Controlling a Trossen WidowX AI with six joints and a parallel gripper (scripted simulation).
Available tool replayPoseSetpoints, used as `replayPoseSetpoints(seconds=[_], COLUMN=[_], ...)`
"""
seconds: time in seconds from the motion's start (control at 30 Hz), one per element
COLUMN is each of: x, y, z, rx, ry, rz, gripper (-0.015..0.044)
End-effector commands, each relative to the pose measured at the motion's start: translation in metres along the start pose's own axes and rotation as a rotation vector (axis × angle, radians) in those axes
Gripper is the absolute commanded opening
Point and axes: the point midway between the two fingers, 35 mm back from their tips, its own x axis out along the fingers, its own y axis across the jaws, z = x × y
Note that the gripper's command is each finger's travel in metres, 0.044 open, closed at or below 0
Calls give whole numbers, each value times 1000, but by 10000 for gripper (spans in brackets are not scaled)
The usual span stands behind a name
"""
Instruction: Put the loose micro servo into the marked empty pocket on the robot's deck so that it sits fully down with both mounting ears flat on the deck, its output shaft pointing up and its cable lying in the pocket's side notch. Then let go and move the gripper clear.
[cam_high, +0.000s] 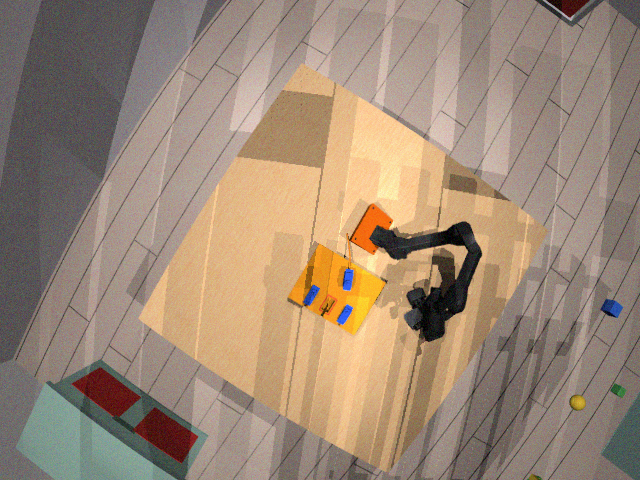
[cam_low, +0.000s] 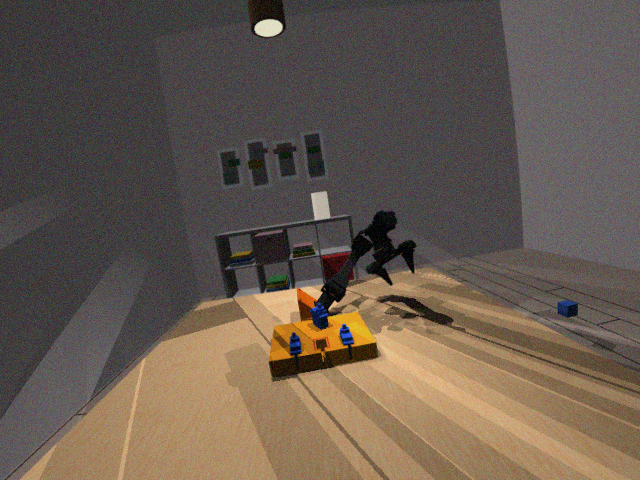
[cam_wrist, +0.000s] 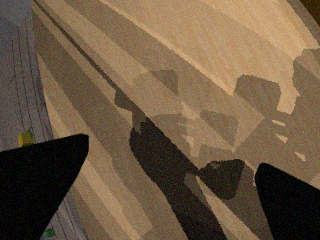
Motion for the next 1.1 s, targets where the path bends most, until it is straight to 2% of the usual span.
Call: replayPoseSetpoints(seconds=[0.0, 1.07], x=[2, -21], y=[-4, -92], z=[21, 162], rx=[111, 1113], ry=[-40, -329], rz=[-33, -281], gripper=[440, 440])
